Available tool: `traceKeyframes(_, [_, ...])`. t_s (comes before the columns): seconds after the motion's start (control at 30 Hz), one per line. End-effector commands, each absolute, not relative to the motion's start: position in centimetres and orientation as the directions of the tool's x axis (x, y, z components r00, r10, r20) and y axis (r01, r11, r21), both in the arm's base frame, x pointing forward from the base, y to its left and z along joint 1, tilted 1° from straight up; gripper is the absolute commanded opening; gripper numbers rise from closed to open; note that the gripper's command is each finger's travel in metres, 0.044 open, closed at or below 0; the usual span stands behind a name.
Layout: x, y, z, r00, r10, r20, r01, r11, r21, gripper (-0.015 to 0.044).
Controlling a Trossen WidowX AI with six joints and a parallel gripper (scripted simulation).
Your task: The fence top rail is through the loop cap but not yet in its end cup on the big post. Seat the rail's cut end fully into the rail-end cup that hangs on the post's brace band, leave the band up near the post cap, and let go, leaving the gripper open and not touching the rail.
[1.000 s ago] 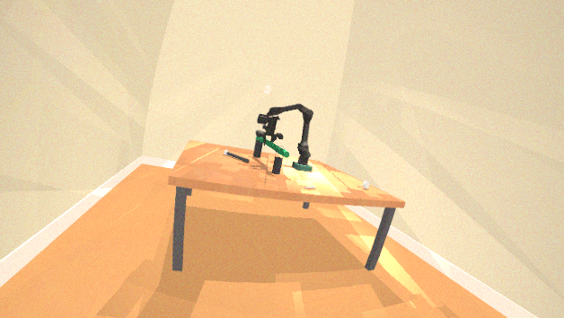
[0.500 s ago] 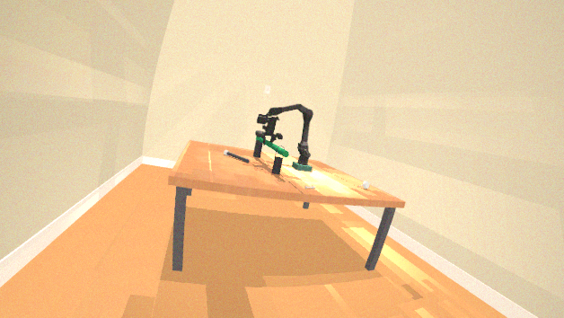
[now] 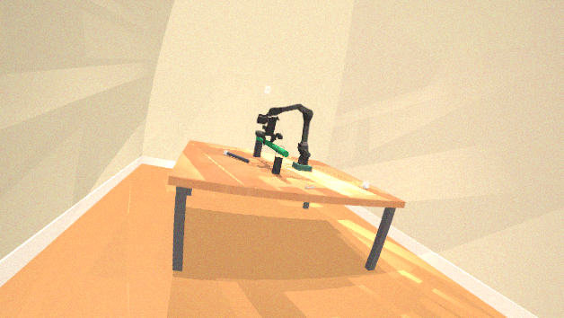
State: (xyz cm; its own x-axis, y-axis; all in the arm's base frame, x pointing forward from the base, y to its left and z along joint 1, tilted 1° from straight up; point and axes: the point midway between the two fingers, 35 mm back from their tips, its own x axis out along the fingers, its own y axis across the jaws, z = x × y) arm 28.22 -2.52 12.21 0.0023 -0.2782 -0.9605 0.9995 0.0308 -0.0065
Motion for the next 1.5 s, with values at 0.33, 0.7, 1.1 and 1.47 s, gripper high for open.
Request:
traceKeyframes(0.33, [28.25, -2.81, 12.40, 0.008, -0.288, -0.958, 1.000, 0.030, 0.000, 0.0000])
traceKeyframes(0.7, [28.22, -2.52, 12.21, 0.002, -0.278, -0.961, 1.000, 0.031, -0.007, 0.0000])
traceKeyframes(1.1, [28.19, -2.67, 12.27, 0.002, -0.280, -0.960, 1.000, 0.030, -0.006, 0.0000])
traceKeyframes(1.47, [28.16, -2.87, 12.36, 0.002, -0.283, -0.959, 1.000, 0.028, -0.006, 0.0000])
